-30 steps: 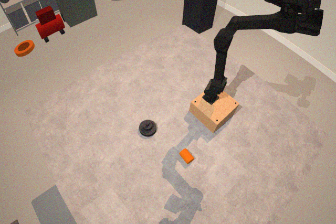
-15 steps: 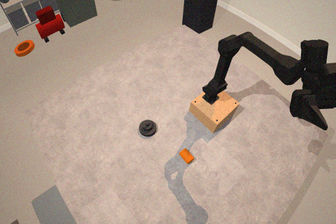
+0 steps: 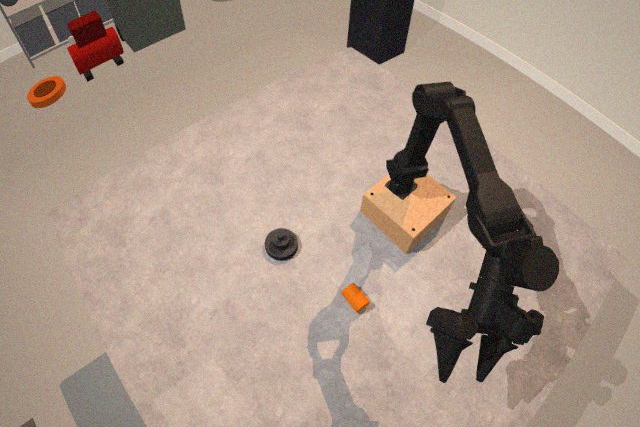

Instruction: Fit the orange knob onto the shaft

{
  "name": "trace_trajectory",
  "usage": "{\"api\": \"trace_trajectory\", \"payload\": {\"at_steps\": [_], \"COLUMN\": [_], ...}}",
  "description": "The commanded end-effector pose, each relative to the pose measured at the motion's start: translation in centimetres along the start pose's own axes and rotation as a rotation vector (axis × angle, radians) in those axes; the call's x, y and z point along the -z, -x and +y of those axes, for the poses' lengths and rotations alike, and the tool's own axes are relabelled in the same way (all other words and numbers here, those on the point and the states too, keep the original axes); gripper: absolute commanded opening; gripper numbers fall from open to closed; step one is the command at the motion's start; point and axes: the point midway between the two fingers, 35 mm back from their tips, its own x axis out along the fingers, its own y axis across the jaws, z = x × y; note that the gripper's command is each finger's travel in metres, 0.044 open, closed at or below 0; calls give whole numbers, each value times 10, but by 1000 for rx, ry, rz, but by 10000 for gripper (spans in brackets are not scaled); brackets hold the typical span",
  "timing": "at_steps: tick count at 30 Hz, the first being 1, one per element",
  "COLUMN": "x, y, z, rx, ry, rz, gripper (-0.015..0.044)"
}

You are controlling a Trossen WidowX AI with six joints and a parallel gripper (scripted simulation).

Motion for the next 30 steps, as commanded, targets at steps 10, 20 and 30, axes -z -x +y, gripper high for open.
{"api": "trace_trajectory", "payload": {"at_steps": [10, 20, 30], "x": [262, 330, 348], "y": [-4, 36, 22], "z": [13, 20, 33], "rx": [-497, -757, -757], "ry": [353, 360, 360], "rz": [729, 931, 931], "gripper": [440, 440, 440]}}
